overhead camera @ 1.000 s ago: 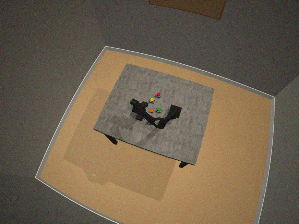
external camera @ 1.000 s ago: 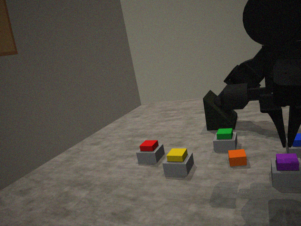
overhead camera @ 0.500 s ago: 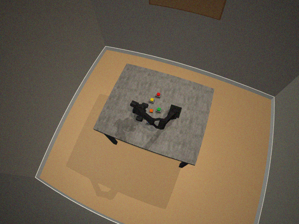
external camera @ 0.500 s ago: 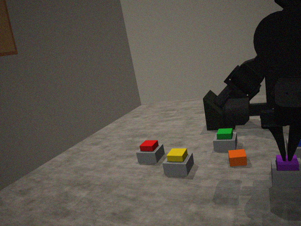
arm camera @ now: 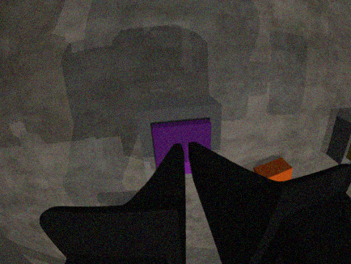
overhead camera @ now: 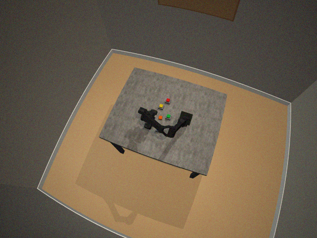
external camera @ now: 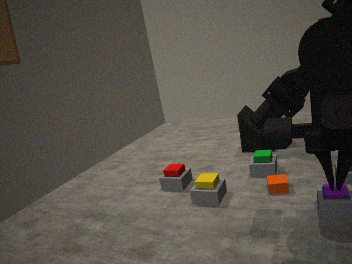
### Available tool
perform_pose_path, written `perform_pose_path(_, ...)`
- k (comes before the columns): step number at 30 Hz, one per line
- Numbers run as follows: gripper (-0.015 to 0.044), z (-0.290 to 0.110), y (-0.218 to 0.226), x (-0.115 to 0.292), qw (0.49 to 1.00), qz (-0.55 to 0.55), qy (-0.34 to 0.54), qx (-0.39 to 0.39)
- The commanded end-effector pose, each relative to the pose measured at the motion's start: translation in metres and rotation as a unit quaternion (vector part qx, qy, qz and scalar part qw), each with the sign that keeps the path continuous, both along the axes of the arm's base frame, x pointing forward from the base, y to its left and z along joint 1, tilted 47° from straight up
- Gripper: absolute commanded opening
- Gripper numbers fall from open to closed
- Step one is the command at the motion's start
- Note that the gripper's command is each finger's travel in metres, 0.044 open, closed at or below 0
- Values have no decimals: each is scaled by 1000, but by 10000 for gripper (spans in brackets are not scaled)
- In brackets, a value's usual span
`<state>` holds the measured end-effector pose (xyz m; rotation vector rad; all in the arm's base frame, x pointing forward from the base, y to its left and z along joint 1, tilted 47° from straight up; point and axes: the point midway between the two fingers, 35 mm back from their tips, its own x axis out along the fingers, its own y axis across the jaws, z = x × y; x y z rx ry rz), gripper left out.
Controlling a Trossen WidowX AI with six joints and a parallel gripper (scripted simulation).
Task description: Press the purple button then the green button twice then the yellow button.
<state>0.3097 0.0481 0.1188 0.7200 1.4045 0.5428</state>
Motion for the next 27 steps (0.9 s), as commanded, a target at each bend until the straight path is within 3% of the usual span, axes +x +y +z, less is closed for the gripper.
perform_pose_path(1, 20, 0, 2, -1, 1000, 0, 2, 2)
perform_pose_path(12, 20, 24, -24, -4, 1000, 0, 3, 1)
perform_pose_path(19, 20, 63, -68, -11, 999, -28, 26, 8)
perform_pose_path(23, 20, 56, -76, -18, 999, -27, 25, 4)
perform_pose_path(27, 20, 18, -114, -66, 1000, -20, 20, -11)
